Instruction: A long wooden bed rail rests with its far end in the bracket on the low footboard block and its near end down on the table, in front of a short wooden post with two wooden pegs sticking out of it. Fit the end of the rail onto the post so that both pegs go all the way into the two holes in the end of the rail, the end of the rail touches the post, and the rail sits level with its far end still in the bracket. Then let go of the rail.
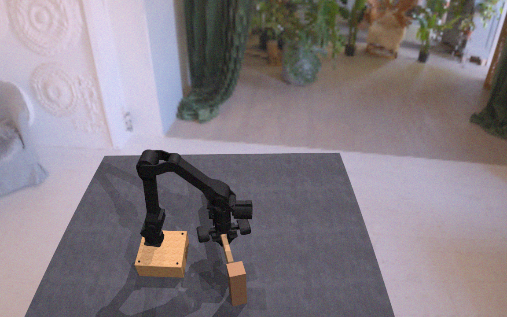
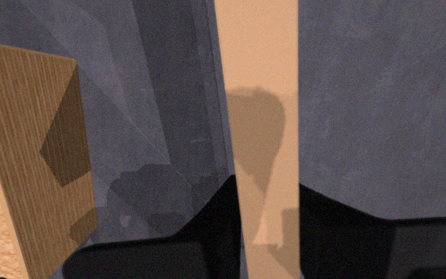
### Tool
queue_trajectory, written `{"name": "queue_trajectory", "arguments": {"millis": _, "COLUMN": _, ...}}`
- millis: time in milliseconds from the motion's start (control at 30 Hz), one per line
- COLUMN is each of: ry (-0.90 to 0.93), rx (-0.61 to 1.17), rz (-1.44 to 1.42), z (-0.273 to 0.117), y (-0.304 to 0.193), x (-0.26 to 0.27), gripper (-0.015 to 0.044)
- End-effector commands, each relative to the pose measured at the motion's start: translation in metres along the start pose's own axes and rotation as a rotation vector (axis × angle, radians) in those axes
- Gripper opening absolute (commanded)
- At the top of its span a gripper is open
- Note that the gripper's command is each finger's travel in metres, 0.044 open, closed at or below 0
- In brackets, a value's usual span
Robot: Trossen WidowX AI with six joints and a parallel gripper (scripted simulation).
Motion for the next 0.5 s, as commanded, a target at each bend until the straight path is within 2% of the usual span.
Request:
{"name": "queue_trajectory", "arguments": {"millis": 0, "ry": -0.003, "rx": 0.002, "rz": -0.003, "z": -0.0011, "y": -0.0017, "x": 0.0002, "gripper": 0.0}}
{"name": "queue_trajectory", "arguments": {"millis": 467, "ry": -0.003, "rx": 0.002, "rz": -0.003, "z": -0.003, "y": -0.0057, "x": 0.0008, "gripper": 0.0}}
Point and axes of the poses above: the point midway between the two fingers, 35 mm back from their tips, its own z axis out along the fingers, its own x axis across the jaws, y = z × x, the point moved 8 cm from there along -z, back along the fingers, and after that the axes turned 15 degrees about -z, right-handed, at the moved point
